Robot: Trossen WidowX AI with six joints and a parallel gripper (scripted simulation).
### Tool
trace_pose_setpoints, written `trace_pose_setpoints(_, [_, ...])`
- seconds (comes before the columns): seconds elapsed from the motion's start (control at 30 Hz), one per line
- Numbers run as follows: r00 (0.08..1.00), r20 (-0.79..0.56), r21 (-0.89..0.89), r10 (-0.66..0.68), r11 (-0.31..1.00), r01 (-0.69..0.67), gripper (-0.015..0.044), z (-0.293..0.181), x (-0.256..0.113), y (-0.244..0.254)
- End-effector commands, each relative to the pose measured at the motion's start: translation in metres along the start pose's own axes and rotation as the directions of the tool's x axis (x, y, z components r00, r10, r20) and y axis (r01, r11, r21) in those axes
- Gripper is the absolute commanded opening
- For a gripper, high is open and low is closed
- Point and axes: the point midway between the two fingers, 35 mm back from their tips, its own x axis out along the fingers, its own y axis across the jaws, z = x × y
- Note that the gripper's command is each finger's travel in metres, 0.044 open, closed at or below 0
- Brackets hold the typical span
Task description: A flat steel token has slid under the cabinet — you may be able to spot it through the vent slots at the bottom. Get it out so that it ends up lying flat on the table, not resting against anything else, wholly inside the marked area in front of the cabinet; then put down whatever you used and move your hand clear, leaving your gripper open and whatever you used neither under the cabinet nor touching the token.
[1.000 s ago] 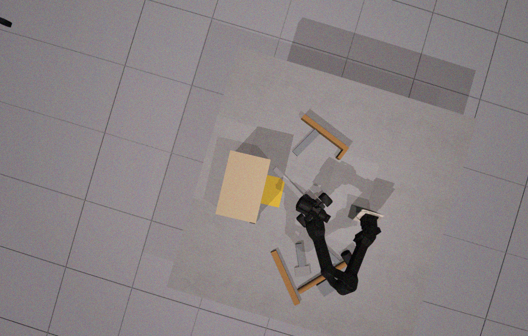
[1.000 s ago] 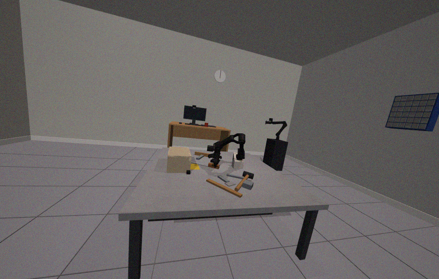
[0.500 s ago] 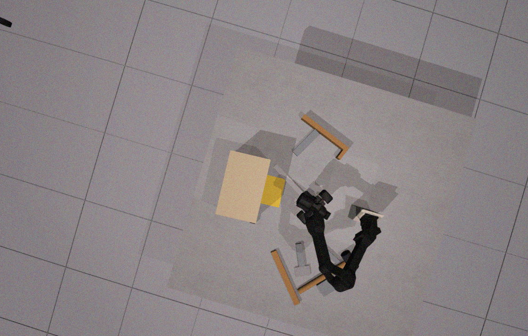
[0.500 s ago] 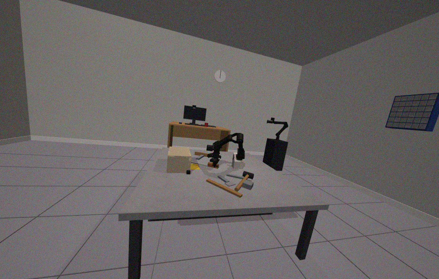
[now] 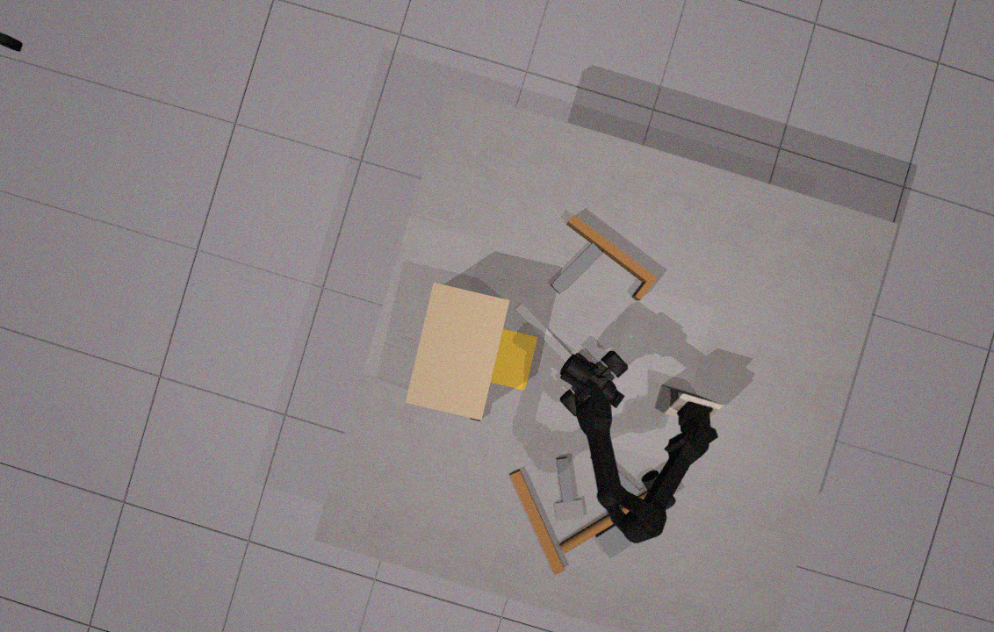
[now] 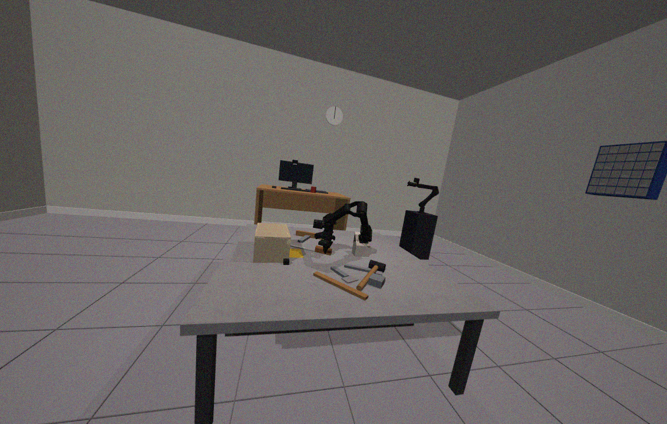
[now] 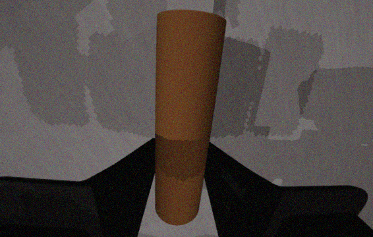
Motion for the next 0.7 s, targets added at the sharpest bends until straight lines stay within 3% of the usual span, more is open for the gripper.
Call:
trace_pose_setpoints(0.0, [1.000, 0.007, 0.005, -0.001, 1.000, 0.001, 0.0000, 0.005, -0.002, -0.007])
trace_pose_setpoints(0.67, [1.000, 0.007, 0.005, -0.001, 1.000, 0.001, 0.0000, 0.011, -0.002, -0.024])
